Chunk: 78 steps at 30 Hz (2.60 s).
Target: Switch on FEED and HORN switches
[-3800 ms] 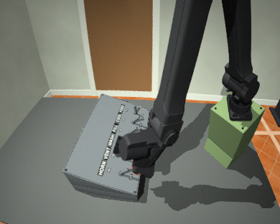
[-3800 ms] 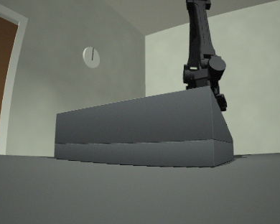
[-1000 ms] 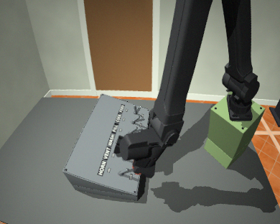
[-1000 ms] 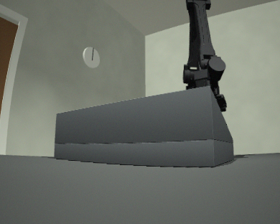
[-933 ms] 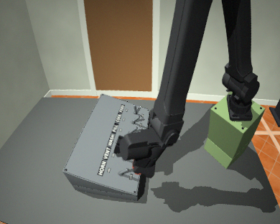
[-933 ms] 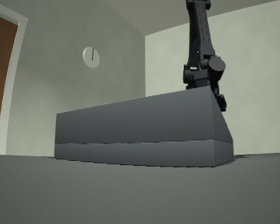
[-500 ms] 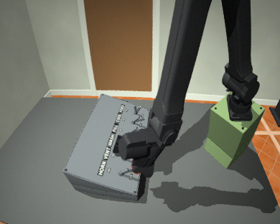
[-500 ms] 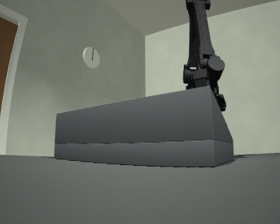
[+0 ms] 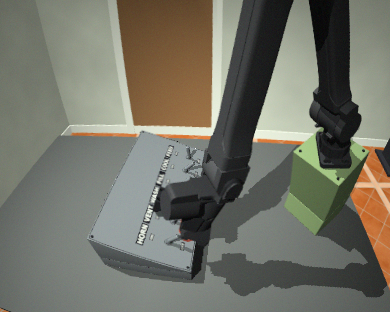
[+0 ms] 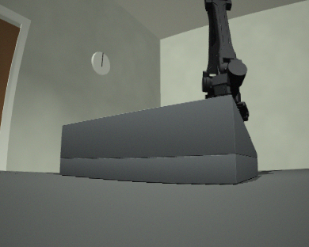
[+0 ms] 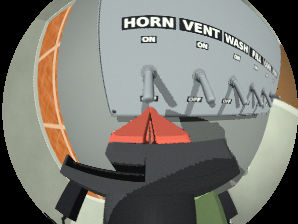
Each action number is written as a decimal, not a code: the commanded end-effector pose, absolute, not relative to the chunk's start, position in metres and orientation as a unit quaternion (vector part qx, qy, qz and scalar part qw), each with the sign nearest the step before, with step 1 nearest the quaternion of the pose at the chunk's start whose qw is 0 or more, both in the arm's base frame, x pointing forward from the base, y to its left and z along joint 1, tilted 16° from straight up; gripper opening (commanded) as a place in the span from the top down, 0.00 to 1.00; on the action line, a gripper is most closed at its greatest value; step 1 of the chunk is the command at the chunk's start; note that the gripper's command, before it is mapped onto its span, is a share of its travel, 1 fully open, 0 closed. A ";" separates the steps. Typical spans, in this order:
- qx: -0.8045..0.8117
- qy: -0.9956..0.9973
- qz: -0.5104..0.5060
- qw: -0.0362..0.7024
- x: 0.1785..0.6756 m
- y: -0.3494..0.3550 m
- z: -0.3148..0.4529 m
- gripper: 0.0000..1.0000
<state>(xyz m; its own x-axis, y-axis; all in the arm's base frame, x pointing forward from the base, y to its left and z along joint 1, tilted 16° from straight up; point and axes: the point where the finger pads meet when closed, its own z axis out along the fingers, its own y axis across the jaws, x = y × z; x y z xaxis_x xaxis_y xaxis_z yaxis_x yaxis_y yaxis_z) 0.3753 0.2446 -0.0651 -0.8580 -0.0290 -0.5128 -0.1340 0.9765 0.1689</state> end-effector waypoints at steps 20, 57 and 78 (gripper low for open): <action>-0.038 0.952 0.108 0.284 0.408 0.249 -0.035 1.00; -0.036 0.950 0.110 0.289 0.415 0.250 -0.030 1.00; -0.036 0.950 0.110 0.289 0.415 0.250 -0.030 1.00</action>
<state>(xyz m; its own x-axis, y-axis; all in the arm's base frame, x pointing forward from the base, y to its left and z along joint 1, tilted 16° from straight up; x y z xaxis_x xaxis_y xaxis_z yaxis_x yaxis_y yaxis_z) 0.3819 0.2434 -0.0608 -0.8699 -0.0455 -0.4911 -0.1428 0.9763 0.1624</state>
